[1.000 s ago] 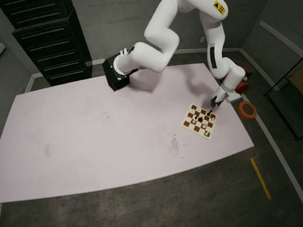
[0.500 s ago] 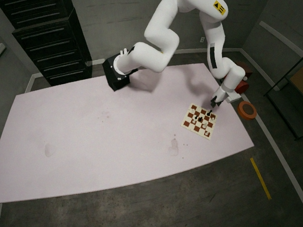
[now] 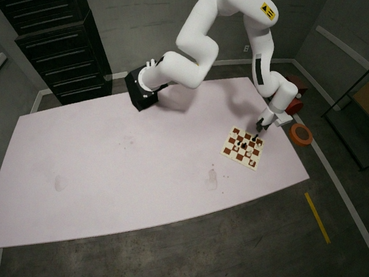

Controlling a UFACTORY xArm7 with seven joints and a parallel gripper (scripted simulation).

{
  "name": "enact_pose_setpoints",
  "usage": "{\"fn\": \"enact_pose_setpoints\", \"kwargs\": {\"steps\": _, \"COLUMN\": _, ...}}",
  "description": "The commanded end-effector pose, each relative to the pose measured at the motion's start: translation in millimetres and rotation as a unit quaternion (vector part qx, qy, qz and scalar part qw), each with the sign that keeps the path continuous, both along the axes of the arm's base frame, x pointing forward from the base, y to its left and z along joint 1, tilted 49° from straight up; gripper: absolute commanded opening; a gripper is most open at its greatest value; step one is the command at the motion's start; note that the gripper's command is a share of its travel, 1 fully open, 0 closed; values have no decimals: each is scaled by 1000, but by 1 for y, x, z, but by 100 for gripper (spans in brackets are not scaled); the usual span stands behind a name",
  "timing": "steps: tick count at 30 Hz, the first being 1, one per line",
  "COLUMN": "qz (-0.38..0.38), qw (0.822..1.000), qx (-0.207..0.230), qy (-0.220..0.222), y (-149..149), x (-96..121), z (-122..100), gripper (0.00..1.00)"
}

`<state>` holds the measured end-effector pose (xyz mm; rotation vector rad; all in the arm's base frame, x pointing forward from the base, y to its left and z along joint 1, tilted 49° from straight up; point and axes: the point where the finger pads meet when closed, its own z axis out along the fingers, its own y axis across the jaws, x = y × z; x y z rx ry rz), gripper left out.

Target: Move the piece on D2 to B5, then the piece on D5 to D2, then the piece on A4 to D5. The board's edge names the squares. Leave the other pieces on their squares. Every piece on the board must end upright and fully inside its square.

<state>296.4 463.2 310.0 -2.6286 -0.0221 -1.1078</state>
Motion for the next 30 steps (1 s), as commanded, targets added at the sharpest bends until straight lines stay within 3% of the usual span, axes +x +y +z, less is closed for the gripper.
{"fn": "enact_pose_setpoints", "kwargs": {"steps": 1, "qz": 1, "qw": 1000, "qx": 1, "qy": -1, "y": 3, "x": 3, "z": -2, "gripper": 43}}
{"fn": "enact_pose_setpoints", "kwargs": {"steps": 30, "qz": 1, "qw": 1000, "qx": 1, "qy": -1, "y": 13, "x": 27, "z": -25, "gripper": 43}}
